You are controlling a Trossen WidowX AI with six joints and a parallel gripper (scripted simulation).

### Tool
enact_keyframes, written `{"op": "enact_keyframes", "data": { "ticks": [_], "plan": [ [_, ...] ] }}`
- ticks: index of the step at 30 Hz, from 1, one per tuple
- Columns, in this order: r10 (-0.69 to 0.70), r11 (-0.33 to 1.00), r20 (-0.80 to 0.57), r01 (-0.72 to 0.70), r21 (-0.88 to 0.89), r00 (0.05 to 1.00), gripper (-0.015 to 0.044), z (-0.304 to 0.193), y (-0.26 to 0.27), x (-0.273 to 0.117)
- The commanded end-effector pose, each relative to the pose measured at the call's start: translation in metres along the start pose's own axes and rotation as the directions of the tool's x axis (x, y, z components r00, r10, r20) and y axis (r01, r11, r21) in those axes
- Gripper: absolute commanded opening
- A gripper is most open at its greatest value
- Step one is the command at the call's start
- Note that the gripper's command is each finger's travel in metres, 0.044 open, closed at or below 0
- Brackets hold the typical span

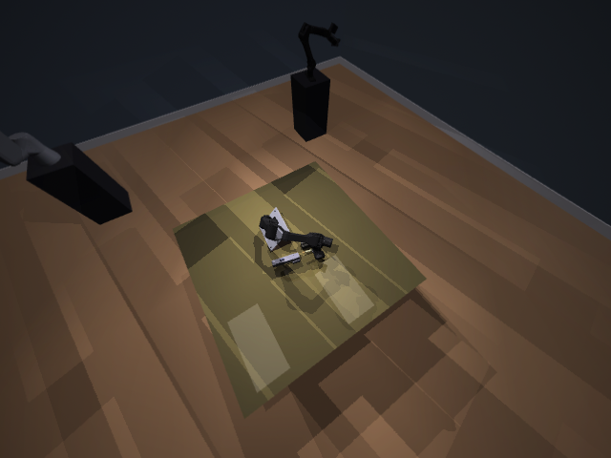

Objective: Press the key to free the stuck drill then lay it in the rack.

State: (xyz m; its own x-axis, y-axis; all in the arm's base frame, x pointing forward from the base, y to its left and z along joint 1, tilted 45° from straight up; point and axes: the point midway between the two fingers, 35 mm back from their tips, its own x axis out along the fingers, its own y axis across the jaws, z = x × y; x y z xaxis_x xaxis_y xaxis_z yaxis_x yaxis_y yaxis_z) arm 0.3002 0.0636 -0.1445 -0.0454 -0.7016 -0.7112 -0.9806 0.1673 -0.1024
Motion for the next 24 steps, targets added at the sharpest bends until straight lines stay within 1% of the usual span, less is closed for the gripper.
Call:
{"op": "enact_keyframes", "data": {
  "ticks": [1, 15, 24],
  "plan": [
    [0.003, 1.0, 0.002, -0.003, 0.005, 1.0, 0.0, 0.0, 0.0, -0.003],
    [0.003, 1.0, 0.002, -0.003, 0.004, 1.0, 0.0, 0.0, 0.0, -0.012],
    [0.003, 1.0, 0.003, -0.003, 0.004, 1.0, 0.0, 0.003, 0.015, -0.013]
  ]
}}
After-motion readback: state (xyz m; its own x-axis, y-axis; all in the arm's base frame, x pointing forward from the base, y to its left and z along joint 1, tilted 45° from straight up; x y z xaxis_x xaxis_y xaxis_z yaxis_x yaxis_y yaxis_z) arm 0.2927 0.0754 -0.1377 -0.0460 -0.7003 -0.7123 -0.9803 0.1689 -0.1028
